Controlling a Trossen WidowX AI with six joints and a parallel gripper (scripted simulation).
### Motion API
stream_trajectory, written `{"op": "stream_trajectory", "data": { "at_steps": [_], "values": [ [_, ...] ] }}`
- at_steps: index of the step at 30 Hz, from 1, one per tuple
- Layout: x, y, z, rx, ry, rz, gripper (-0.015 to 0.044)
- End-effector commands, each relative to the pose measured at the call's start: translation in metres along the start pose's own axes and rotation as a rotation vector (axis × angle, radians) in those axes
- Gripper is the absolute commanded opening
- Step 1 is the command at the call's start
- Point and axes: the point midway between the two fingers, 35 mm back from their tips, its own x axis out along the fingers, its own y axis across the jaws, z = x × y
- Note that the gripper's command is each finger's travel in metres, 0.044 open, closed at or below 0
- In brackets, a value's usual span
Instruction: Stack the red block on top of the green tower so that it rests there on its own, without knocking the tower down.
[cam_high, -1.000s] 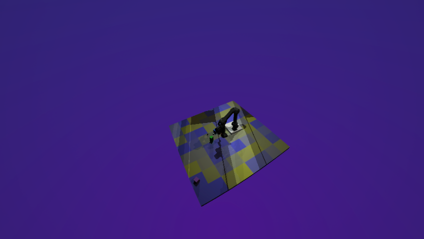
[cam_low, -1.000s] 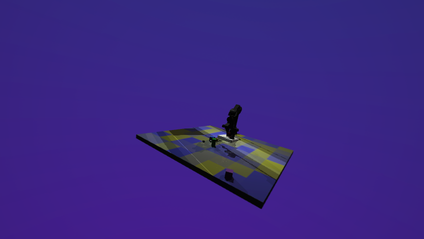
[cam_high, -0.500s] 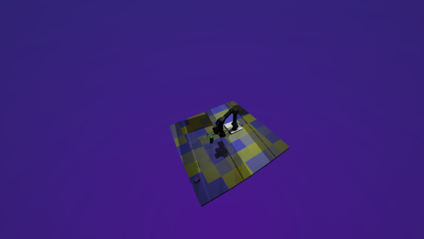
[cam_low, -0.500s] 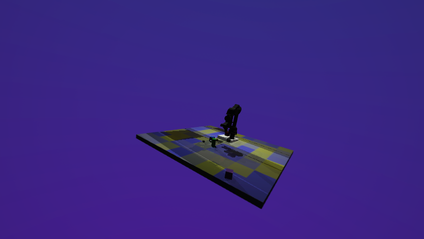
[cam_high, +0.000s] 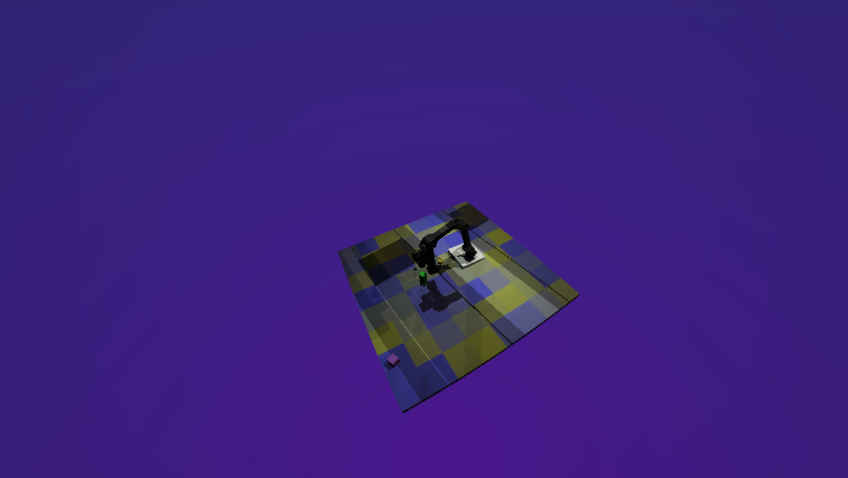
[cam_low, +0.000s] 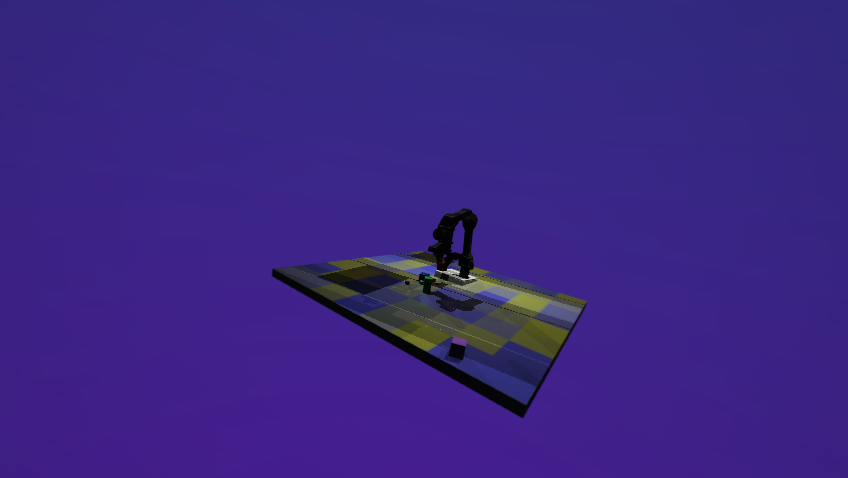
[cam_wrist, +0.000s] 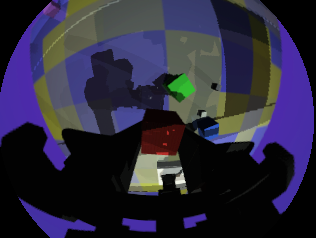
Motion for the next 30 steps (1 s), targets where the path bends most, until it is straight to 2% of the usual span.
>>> {"op": "stream_trajectory", "data": {
  "at_steps": [1, 9, 23, 30],
  "values": [
    [0.001, -0.013, 0.02, 0.001, -0.003, -0.007, 0.0],
    [0.004, -0.035, 0.048, 0.0, -0.004, -0.008, 0.0],
    [0.019, -0.035, 0.048, 0.0, -0.004, -0.008, 0.0],
    [0.042, -0.036, 0.048, 0.0, -0.004, -0.008, 0.0]
  ]
}}
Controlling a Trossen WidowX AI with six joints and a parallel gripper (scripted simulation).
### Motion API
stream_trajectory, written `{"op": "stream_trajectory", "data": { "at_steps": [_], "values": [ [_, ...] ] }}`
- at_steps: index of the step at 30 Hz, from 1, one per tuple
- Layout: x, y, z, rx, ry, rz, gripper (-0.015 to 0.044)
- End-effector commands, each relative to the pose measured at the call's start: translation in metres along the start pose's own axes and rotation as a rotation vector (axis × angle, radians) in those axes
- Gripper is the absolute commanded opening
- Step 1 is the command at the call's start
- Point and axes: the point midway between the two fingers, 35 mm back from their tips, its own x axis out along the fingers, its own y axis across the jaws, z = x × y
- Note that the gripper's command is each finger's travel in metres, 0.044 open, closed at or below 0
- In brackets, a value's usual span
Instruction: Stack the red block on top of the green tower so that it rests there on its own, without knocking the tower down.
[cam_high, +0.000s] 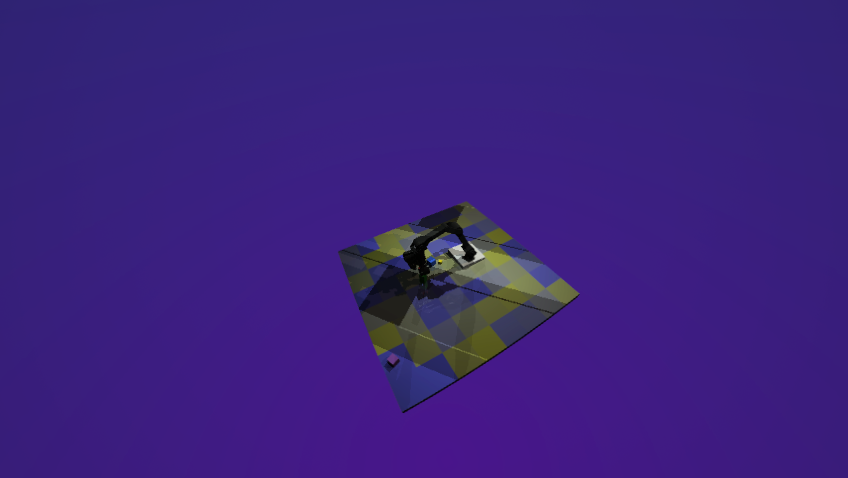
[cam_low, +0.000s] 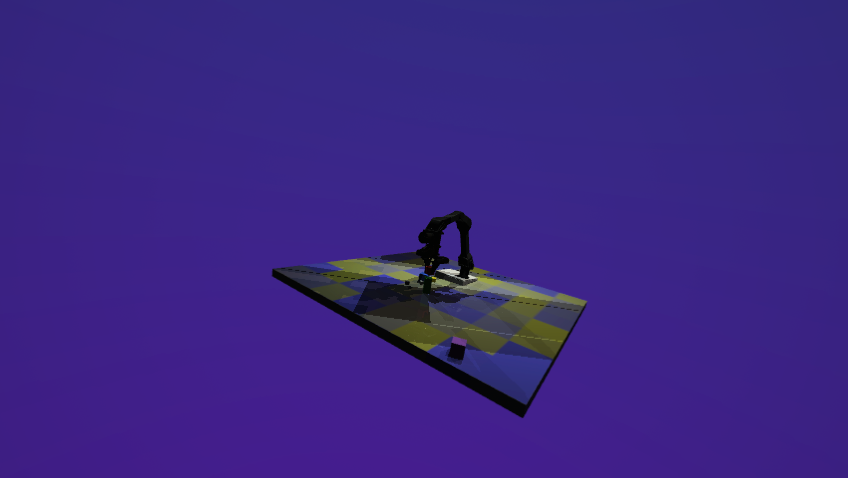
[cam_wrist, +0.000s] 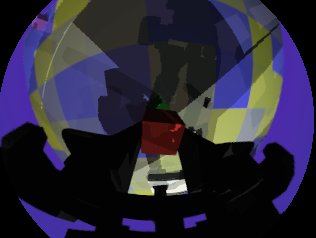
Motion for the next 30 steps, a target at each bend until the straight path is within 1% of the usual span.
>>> {"op": "stream_trajectory", "data": {
  "at_steps": [1, 30],
  "values": [
    [0.0187, -0.0017, -0.0024, -0.002, 0.011, -0.007, 0.0],
    [0.0221, -0.0017, -0.0026, -0.002, 0.011, -0.007, 0.0]
  ]
}}
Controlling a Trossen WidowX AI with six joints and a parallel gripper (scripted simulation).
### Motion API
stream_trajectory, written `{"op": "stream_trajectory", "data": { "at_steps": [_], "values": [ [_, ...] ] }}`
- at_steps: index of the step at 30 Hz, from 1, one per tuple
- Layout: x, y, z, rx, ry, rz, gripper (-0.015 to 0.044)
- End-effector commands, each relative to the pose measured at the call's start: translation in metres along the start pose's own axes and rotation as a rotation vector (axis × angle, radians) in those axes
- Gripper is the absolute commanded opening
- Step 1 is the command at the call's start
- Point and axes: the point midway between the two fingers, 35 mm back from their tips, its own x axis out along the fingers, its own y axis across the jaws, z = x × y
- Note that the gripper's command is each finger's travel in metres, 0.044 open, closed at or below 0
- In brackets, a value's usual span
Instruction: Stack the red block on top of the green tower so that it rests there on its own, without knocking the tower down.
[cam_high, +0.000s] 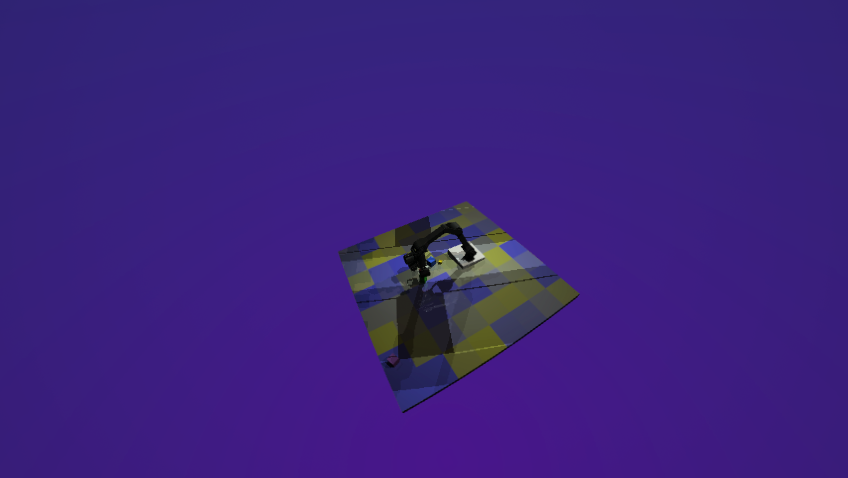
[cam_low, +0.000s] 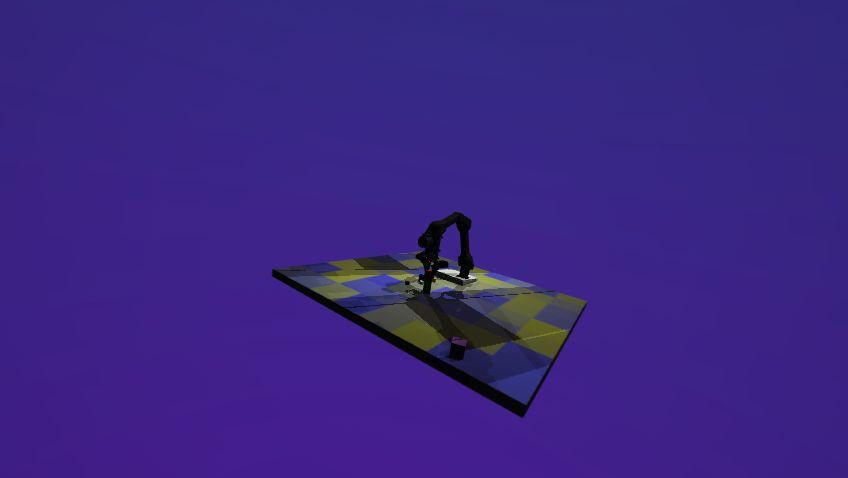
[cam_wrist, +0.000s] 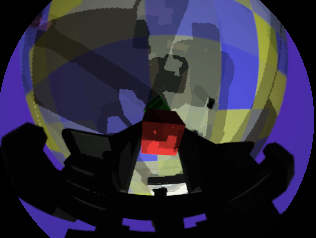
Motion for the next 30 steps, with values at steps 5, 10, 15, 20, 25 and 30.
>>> {"op": "stream_trajectory", "data": {
  "at_steps": [5, 10, 15, 20, 25, 30],
  "values": [
    [0.0024, -0.0009, -0.0003, -0.002, 0.001, -0.006, 0.0],
    [0.0028, -0.0009, -0.0003, -0.002, 0.001, -0.006, 0.0],
    [0.0028, -0.0009, -0.0003, -0.002, 0.001, -0.006, 0.0],
    [-0.0062, -0.0012, 0.0002, -0.002, 0.001, -0.006, 0.0],
    [0.0007, -0.0001, -0.0009, 0.0, 0.005, -0.001, 0.0131],
    [0.0007, -0.0001, -0.0009, 0.0, 0.005, -0.001, 0.0263]
  ]
}}
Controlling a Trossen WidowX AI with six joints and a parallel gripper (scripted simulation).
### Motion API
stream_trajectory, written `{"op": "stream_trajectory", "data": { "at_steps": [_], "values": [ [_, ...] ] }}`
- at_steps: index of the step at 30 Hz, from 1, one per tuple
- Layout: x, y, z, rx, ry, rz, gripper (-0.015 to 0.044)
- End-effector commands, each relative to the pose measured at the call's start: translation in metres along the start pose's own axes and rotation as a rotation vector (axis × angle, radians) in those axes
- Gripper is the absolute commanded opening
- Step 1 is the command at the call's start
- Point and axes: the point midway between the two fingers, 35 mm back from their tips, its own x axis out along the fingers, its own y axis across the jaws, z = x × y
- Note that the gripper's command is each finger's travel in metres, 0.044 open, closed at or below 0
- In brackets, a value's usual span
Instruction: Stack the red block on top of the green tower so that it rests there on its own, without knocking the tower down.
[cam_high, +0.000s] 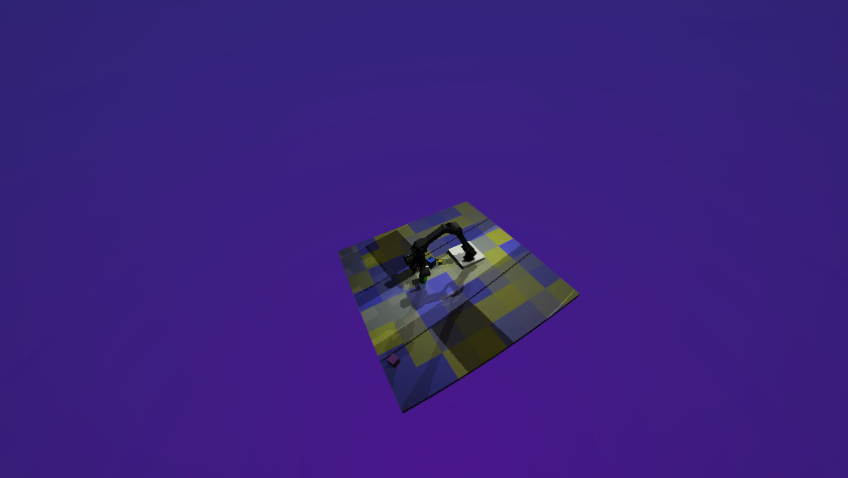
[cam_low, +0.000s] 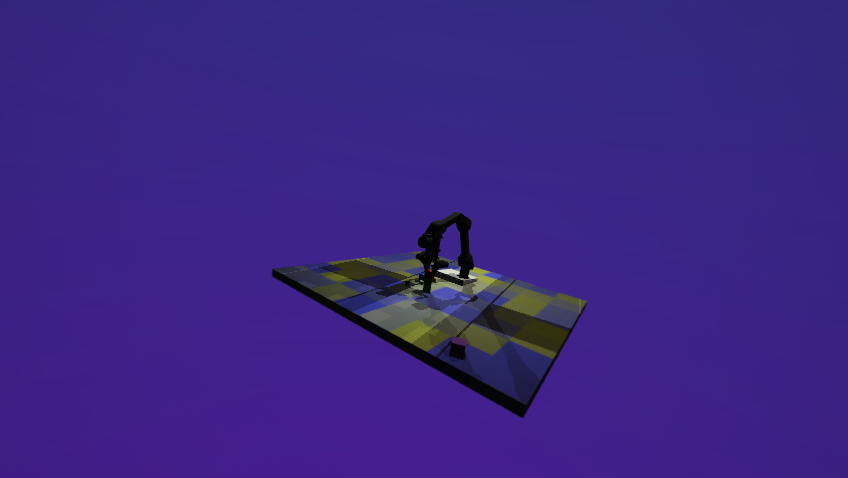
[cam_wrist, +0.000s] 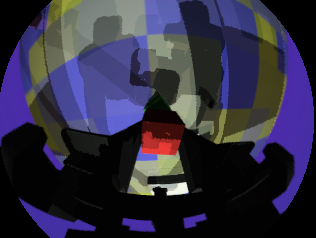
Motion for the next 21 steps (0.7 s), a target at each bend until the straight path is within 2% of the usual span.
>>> {"op": "stream_trajectory", "data": {
  "at_steps": [1, 7, 21],
  "values": [
    [0.0007, 0.0, 0.0002, 0.0, -0.001, 0.0, 0.0289],
    [0.0007, 0.0, 0.0002, 0.0, -0.001, 0.0, 0.044],
    [0.0007, 0.0, 0.0002, 0.0, -0.001, 0.0, 0.044]
  ]
}}
